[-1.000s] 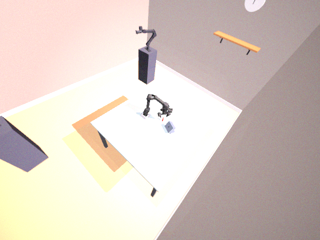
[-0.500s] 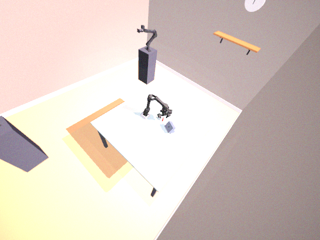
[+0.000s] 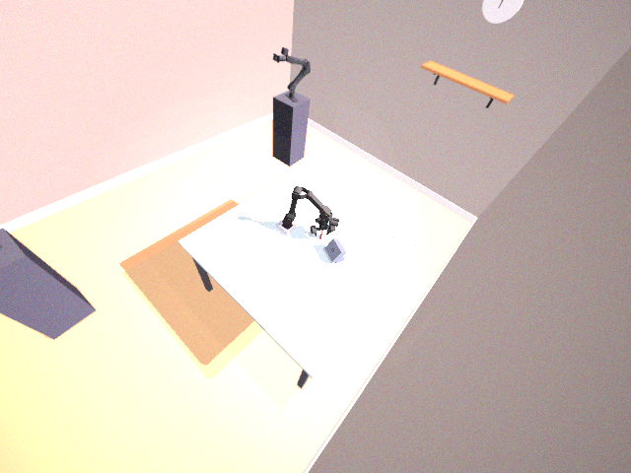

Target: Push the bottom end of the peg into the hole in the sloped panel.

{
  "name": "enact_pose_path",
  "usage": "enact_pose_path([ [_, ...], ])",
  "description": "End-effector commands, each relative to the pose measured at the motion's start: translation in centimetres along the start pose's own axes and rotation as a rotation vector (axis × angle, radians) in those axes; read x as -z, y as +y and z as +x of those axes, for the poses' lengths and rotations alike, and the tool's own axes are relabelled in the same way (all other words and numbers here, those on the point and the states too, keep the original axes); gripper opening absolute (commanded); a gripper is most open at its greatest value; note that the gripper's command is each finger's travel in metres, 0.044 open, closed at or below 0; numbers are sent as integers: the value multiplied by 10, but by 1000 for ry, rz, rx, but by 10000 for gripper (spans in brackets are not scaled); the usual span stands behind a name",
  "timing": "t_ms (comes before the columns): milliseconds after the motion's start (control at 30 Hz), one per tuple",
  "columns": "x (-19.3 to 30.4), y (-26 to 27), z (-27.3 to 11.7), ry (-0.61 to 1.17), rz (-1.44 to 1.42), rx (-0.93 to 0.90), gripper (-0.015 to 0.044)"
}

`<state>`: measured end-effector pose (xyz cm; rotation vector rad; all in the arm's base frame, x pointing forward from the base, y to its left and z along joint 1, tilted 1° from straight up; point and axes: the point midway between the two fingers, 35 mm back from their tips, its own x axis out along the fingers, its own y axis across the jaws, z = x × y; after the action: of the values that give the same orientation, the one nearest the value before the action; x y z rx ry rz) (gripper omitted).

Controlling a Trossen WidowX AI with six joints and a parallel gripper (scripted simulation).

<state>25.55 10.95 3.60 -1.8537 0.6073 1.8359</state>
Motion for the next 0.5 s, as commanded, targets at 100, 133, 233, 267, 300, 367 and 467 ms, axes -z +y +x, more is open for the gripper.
enact_pose_path([
  [100, 0, 0, 0, 0, 0, 0, 335],
  [133, 0, 0, 0, 0, 0, 0, 309],
  [233, 0, 0, 0, 0, 0, 0, 230],
  [267, 0, 0, 0, 0, 0, 0, 204],
  [300, 0, 0, 0, 0, 0, 0, 177],
  [367, 0, 0, 0, 0, 0, 0, 125],
  [467, 0, 0, 0, 0, 0, 0, 46],
])
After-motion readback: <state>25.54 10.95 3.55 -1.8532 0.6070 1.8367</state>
